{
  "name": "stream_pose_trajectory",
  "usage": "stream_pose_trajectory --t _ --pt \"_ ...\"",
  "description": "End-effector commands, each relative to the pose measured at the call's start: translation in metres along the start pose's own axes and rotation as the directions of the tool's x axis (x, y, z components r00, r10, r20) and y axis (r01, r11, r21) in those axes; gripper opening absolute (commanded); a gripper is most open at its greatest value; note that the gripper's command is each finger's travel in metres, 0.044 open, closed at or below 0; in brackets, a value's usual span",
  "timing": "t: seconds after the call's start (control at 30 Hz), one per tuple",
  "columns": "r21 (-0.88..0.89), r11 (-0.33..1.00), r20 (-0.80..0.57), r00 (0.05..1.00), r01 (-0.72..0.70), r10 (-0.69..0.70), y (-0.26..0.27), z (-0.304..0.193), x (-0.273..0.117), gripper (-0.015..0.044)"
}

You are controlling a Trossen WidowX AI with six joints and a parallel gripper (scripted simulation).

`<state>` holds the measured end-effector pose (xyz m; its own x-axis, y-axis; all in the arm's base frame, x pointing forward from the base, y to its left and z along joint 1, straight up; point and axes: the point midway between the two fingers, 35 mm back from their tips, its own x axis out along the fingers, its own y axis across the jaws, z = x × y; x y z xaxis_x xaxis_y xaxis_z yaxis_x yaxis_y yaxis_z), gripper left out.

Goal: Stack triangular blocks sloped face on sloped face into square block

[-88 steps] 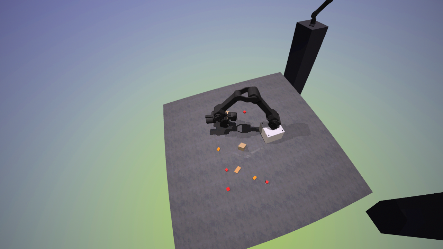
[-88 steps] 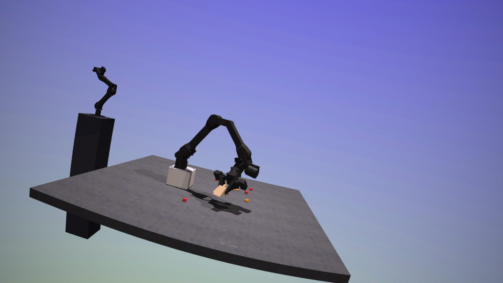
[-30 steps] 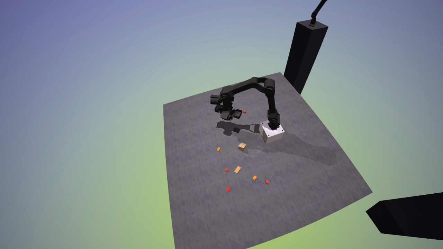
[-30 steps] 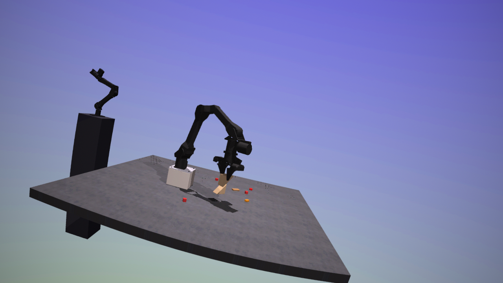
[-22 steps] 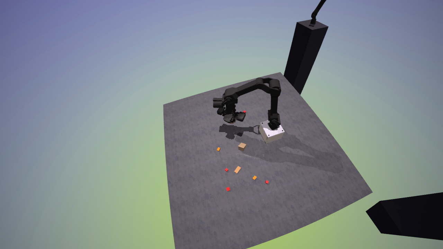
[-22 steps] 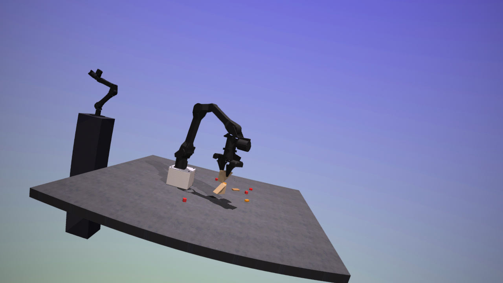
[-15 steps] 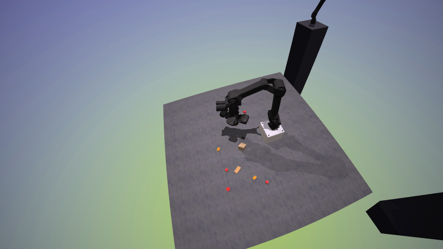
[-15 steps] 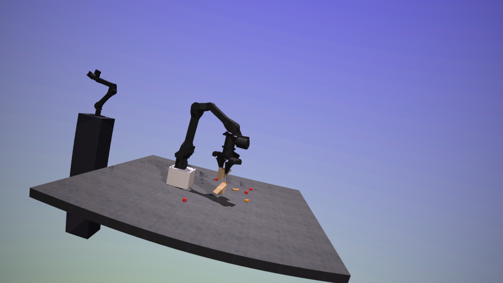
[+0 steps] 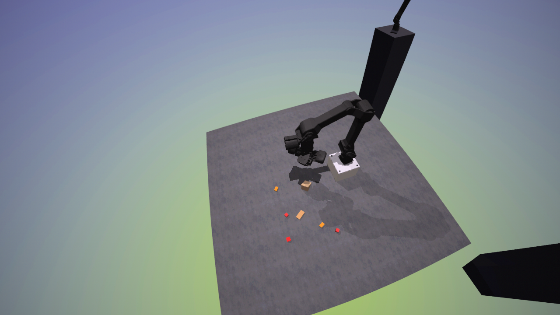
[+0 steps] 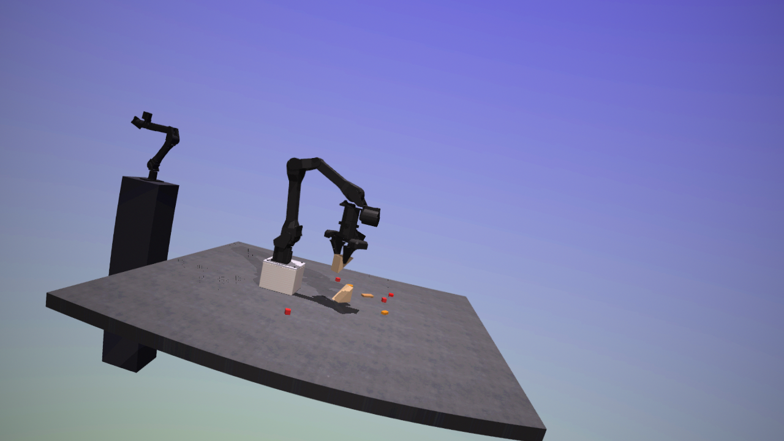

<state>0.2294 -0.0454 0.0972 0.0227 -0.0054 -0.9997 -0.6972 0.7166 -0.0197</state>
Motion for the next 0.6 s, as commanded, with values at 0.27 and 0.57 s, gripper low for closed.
stream_pose_trajectory --t 0.27,0.57 --pt "0.003 1.000 0.003 1.000 -0.007 0.007 0.022 0.008 0.015 0.0000" --pt "0.003 1.000 0.004 1.000 -0.007 0.007 0.022 0.025 0.055 0.0000"
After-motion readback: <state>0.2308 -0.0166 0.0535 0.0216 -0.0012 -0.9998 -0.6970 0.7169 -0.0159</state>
